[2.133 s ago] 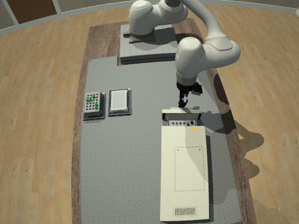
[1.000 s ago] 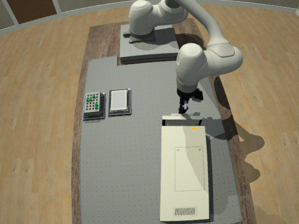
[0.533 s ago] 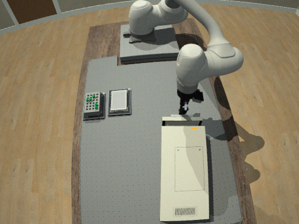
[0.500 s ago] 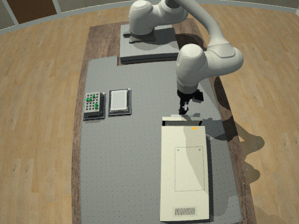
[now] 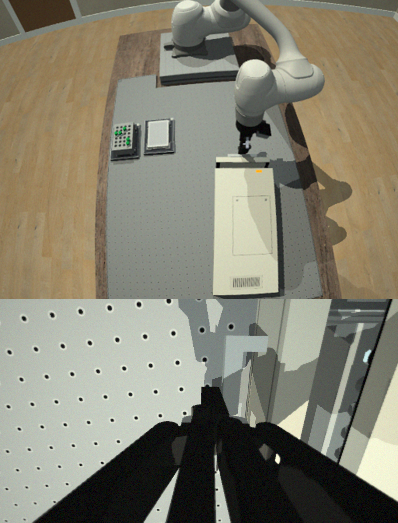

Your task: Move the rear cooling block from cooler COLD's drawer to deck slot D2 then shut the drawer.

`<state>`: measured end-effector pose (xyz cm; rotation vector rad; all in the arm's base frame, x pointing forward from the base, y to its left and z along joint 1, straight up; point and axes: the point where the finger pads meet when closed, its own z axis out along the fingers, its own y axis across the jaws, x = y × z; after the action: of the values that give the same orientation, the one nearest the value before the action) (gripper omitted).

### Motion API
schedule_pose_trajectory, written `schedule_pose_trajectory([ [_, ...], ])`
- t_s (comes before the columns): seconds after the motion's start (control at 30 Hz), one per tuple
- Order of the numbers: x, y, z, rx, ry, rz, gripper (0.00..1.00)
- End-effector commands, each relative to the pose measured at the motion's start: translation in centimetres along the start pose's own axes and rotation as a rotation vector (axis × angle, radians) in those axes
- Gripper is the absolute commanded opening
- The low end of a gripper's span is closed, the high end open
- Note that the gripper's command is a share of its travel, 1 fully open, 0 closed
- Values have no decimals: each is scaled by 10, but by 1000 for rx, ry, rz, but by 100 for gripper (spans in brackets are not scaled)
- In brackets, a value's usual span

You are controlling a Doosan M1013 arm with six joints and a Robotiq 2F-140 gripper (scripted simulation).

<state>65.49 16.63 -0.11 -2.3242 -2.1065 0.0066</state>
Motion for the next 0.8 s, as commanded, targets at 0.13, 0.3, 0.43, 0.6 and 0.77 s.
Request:
schedule_pose_trajectory([
  [0.13,0,7,-2,-4,2,-4,10],
  [0.3,0,8,-2,-4,2,-4,10],
  [0.43,0,9,-2,-3,2,-4,10],
  [0.6,0,11,-2,-3,2,-4,10],
  [0.77,0,12,-2,-4,2,-4,10],
])
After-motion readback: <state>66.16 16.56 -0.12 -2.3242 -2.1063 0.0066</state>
